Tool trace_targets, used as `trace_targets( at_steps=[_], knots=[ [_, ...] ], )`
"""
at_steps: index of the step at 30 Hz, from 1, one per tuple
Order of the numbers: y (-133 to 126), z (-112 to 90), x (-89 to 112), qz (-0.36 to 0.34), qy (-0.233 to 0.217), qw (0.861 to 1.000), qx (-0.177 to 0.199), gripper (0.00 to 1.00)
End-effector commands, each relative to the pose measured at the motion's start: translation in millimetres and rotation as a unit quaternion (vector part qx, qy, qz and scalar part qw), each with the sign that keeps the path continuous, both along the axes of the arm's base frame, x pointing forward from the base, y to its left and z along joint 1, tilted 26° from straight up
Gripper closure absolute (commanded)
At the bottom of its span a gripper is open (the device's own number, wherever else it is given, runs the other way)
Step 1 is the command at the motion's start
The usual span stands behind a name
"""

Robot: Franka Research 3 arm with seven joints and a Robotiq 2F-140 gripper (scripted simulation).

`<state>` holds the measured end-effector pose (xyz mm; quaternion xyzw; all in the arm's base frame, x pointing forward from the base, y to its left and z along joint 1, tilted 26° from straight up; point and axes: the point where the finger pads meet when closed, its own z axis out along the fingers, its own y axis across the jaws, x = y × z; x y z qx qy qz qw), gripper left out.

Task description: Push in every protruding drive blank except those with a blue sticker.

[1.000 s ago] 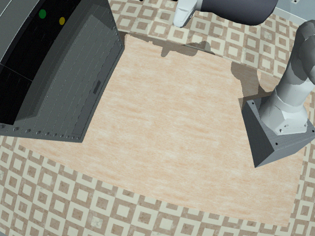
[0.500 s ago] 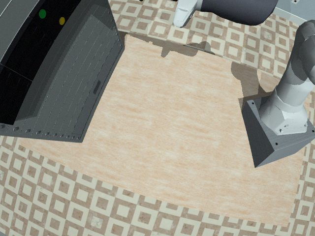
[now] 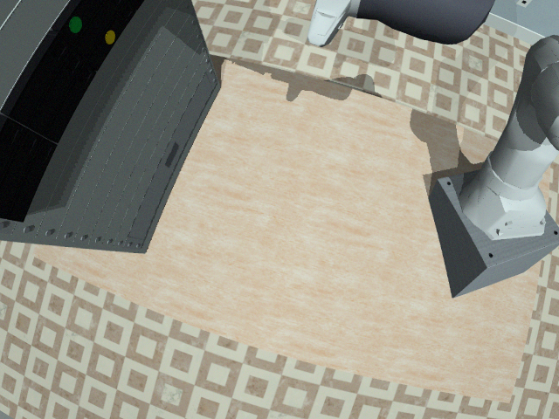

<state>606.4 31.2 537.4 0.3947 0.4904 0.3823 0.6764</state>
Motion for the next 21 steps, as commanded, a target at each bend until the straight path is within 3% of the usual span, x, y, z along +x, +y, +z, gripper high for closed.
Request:
trace_targets(
  at_steps=[1,13,21],
  knots=[
    [-1,14,-7,-0.003,-0.015,1.000,-0.003,1.00],
    [9,1,-69,-0.003,-0.015,1.000,-0.003,1.00],
    [11,-1,-76,-0.003,-0.015,1.000,-0.003,1.00]
  ],
)
